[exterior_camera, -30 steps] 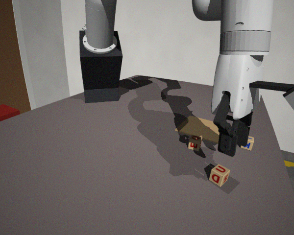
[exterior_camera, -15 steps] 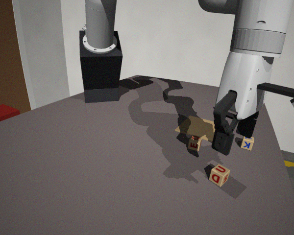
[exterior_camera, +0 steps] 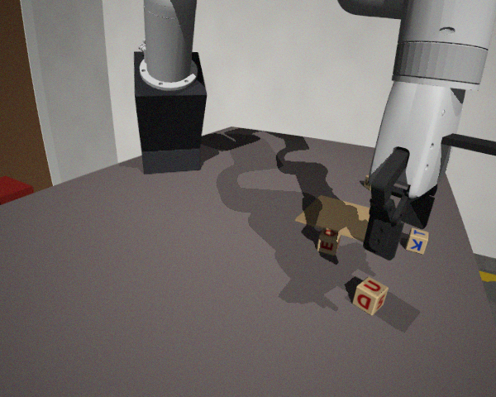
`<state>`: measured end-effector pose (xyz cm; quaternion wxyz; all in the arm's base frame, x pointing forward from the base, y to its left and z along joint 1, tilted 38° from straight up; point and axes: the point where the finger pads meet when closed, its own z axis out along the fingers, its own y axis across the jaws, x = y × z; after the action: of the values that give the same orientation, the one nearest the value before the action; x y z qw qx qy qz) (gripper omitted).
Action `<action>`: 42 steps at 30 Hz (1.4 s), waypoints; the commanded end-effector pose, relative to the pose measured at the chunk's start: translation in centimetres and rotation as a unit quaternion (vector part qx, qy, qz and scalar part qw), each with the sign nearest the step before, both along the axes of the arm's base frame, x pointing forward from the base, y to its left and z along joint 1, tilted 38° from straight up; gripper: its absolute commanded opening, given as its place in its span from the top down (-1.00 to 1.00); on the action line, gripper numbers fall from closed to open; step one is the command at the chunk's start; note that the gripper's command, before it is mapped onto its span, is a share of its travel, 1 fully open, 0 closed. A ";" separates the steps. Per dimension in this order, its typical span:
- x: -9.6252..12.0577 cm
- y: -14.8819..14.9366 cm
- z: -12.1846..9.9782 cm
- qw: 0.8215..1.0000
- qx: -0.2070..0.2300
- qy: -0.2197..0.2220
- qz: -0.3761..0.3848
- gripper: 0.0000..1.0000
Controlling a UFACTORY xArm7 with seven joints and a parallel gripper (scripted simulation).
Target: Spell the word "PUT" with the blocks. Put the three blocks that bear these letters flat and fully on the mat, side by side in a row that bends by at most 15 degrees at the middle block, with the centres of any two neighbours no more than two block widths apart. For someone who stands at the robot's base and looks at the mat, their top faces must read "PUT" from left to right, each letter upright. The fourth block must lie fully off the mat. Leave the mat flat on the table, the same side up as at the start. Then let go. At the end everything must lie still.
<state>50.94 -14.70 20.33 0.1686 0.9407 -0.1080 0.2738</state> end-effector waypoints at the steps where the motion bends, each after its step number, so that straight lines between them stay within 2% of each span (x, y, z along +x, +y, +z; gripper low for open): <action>1: 0.0 0.3 1.2 0.998 -0.029 0.018 0.044 -1.00; 3: 0.0 0.3 1.2 0.998 -0.029 0.018 0.044 -1.00; 8: -0.1 0.6 2.9 0.988 -0.079 0.052 0.119 -1.00; 18: -0.5 0.9 5.6 0.950 -0.162 0.111 0.242 -1.00; 20: -0.5 0.9 5.6 0.950 -0.162 0.111 0.242 -1.00; 21: -0.6 1.0 6.2 0.935 -0.184 0.127 0.275 -1.00; 28: -0.8 1.0 7.6 0.892 -0.235 0.164 0.349 -1.00; 35: -1.1 0.9 8.8 0.835 -0.286 0.204 0.424 -1.00; 37: -1.1 0.9 8.8 0.835 -0.286 0.204 0.424 -1.00; 38: -1.1 0.8 9.2 0.808 -0.305 0.219 0.453 -1.00; 42: -1.2 0.7 9.7 0.774 -0.327 0.237 0.487 -1.00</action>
<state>49.75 -13.95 29.42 0.3232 0.8179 0.4608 0.1192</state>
